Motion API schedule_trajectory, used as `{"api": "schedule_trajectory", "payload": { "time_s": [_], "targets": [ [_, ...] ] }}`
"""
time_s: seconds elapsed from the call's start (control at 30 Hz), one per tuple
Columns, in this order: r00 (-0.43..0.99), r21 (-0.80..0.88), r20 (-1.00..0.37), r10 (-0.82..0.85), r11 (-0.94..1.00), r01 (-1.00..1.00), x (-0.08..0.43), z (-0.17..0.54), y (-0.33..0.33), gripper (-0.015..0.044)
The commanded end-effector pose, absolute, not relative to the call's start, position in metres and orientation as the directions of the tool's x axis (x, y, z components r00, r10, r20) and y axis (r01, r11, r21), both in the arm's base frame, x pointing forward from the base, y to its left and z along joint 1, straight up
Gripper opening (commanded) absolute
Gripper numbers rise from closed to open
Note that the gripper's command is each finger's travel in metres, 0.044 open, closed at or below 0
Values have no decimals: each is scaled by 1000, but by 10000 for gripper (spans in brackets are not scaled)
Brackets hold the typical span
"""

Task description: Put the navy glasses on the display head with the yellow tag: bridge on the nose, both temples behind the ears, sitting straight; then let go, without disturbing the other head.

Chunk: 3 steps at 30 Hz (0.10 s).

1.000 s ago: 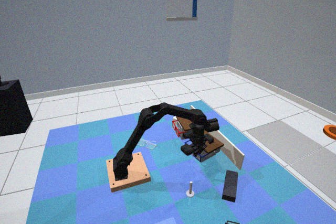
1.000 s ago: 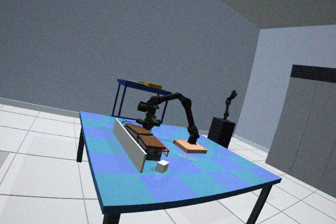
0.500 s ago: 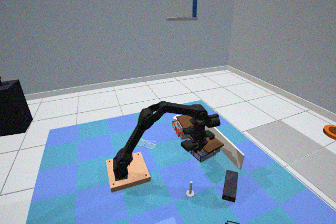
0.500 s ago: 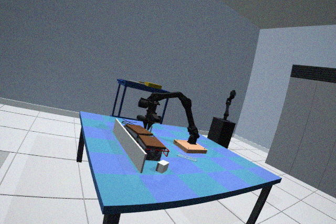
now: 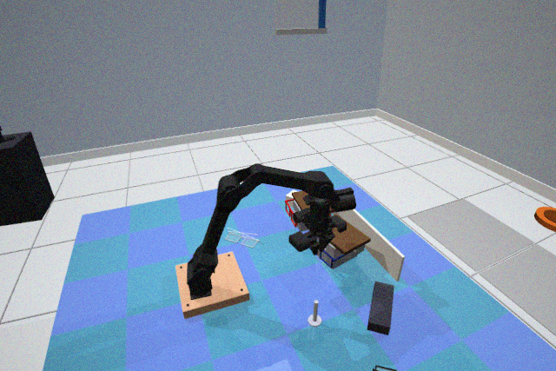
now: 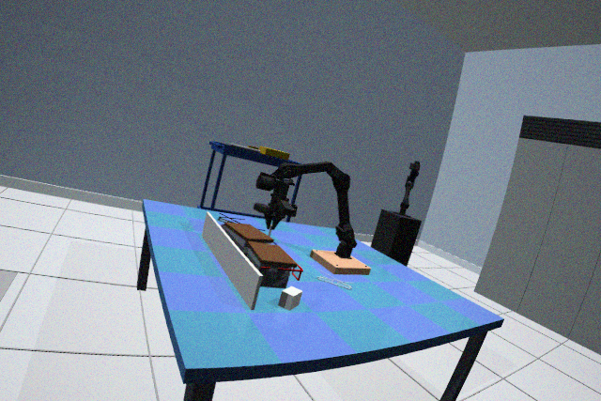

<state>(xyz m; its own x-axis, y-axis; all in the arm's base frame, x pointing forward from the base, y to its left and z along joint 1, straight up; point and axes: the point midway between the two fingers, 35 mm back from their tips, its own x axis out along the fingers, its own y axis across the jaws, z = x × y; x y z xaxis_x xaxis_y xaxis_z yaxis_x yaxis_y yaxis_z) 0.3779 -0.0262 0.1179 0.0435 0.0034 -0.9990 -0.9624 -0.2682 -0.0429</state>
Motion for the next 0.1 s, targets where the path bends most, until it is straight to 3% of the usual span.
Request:
{"api": "schedule_trajectory", "payload": {
  "time_s": [0.0,0.07],
  "targets": [
    [31,-30,-1000,-1,-272,-962,362,121,-31,107],
    [31,-30,-1000,-1,-272,-962,360,121,-31,107]
  ]
}}
